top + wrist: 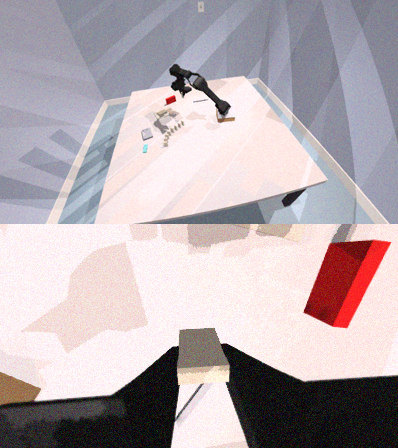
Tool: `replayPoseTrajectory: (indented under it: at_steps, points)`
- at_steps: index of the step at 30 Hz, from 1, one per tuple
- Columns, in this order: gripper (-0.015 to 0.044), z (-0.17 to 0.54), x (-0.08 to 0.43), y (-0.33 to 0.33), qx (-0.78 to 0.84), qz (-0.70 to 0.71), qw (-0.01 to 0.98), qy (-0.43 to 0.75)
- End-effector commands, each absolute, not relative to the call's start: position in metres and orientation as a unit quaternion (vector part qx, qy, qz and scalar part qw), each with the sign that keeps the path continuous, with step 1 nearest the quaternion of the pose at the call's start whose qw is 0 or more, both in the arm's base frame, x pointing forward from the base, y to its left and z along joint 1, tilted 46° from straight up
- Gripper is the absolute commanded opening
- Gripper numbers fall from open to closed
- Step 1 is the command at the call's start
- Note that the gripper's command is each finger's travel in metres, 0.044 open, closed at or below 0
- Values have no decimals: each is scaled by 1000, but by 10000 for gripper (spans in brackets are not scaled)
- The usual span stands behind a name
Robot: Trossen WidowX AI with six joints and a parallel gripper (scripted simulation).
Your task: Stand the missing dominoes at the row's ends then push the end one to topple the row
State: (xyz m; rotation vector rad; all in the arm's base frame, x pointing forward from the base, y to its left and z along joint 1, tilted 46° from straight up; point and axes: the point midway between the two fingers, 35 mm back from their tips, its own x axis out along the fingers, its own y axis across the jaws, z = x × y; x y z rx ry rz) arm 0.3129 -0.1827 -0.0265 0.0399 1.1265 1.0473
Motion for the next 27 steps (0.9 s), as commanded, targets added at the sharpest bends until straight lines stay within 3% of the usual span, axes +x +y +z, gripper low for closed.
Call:
replayPoseTrajectory:
  at_steps: [1, 10, 27]
  points:
    - [107, 2, 316, -160, 17, 478, 714, 511]
    - [107, 85, 299, -70, 24, 480, 713, 510]
    - [107, 49, 307, -35, 23, 478, 714, 511]
